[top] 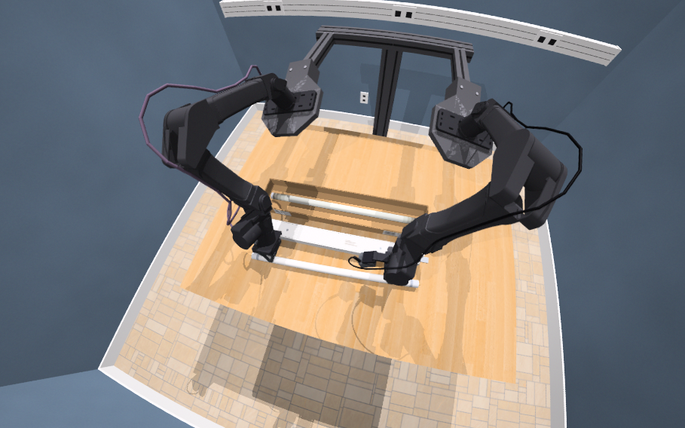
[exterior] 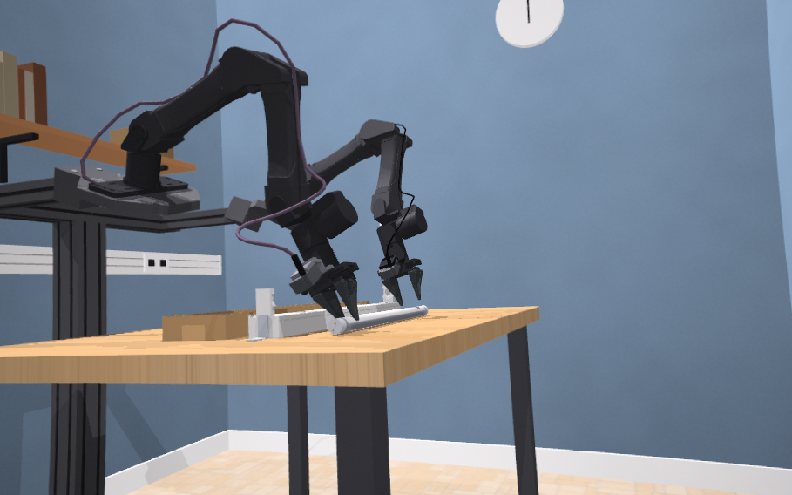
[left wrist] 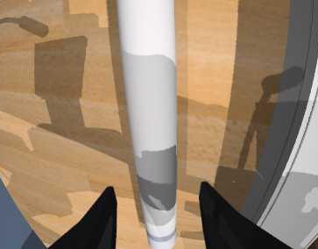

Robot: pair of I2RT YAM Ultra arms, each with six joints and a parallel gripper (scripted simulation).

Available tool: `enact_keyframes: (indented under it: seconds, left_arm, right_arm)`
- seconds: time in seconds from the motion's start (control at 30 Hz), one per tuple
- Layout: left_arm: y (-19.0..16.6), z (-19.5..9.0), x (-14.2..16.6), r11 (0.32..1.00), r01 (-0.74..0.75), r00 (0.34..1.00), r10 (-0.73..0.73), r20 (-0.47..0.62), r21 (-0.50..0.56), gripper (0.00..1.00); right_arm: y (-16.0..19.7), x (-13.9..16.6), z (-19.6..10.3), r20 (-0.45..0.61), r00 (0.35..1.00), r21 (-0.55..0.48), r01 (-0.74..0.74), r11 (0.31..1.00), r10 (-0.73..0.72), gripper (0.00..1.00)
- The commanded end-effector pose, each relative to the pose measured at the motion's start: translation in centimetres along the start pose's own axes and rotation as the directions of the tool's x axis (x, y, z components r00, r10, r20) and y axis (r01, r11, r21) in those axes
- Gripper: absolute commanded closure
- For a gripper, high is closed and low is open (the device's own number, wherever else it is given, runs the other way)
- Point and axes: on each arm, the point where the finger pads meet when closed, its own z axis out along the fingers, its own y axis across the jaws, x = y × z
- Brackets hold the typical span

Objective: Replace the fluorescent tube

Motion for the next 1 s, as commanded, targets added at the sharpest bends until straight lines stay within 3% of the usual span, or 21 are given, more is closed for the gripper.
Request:
enact_keyframes:
  seconds: [0.0,0.1,0.13,0.27,0.3,0.63,0.67,0.7,0.83,0.87,0.97]
  left_arm:
    - [-1.4,0.2,-1.6,0.992,-0.023,1.000,0.021,0.017,0.122,0.51]
    - [-1.8,0.3,-2.0,0.979,-0.025,1.000,0.022,0.016,0.200,0.51]
    - [0.2,0.6,-2.1,0.996,-0.013,1.000,0.011,0.024,0.084,0.51]
    - [0.0,0.7,-2.1,0.995,-0.011,1.000,0.008,0.022,0.101,0.51]
    - [-1.0,0.8,-1.8,0.988,-0.020,1.000,0.018,0.016,0.154,0.51]
    - [-1.2,0.1,-2.7,0.951,-0.023,1.000,0.020,0.013,0.309,0.51]
    - [-1.1,0.0,-2.8,0.947,-0.021,1.000,0.018,0.013,0.320,0.51]
    - [0.6,0.7,-3.2,0.974,-0.015,1.000,0.009,0.026,0.228,0.51]
    - [0.4,0.5,-3.2,0.968,-0.013,1.000,0.008,0.023,0.250,0.51]
    - [-0.7,0.2,-2.9,0.948,-0.021,1.000,0.018,0.013,0.318,0.51]
    - [-0.8,-0.3,-3.2,0.931,-0.022,1.000,0.019,0.011,0.364,0.51]
  right_arm:
    - [2.5,-0.6,-0.2,0.020,1.000,-0.059,-0.009,0.998,0.010,0.89]
    - [2.5,-0.6,-0.2,0.020,1.000,-0.059,-0.009,0.998,0.010,0.89]
    - [2.5,-0.6,-0.2,0.020,1.000,-0.059,-0.009,0.998,0.010,0.89]
    - [2.5,-0.6,-0.2,0.020,1.000,-0.059,-0.009,0.998,0.010,0.89]
    - [2.5,-0.6,-0.2,0.020,1.000,-0.059,-0.009,0.998,0.010,0.89]
    - [2.5,-0.6,-0.2,0.020,1.000,-0.059,-0.009,0.998,0.010,0.89]
    - [2.5,-0.6,-0.2,0.020,1.000,-0.059,-0.009,0.998,0.010,0.89]
    - [2.5,-0.6,-0.2,0.020,1.000,-0.059,-0.009,0.998,0.010,0.89]
    - [2.5,-0.6,-0.2,0.020,1.000,-0.059,-0.009,0.998,0.010,0.89]
    - [2.5,-0.6,-0.2,0.020,1.000,-0.059,-0.009,0.998,0.010,0.89]
    - [2.5,-0.6,-0.2,0.020,1.000,-0.059,-0.009,0.998,0.010,0.89]
